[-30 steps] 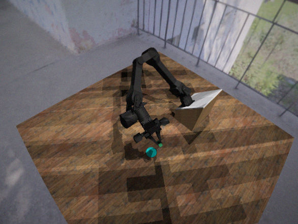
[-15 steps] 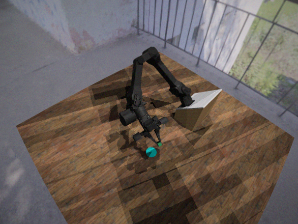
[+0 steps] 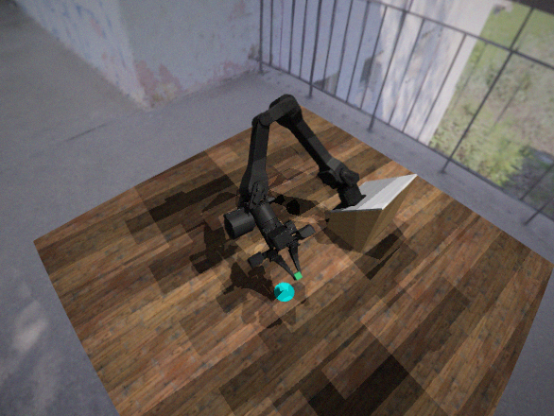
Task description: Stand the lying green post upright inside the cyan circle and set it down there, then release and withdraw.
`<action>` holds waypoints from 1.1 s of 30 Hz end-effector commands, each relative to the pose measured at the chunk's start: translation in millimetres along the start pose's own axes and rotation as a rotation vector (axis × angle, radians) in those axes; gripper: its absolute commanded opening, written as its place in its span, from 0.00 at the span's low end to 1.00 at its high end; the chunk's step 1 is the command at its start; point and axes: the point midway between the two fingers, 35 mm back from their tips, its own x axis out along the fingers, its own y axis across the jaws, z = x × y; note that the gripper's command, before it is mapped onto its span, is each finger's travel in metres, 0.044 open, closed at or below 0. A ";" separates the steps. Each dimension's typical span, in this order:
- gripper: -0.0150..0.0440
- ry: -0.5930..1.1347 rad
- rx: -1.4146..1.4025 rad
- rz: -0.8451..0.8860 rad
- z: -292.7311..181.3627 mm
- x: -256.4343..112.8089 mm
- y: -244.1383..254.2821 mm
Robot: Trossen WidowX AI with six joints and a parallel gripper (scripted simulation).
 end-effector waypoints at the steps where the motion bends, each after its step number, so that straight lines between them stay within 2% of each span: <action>1: 0.29 -0.027 -0.015 -0.005 0.5 -1.3 0.9; 33: 0.29 -0.241 -0.116 -0.101 3.3 -19.6 -1.8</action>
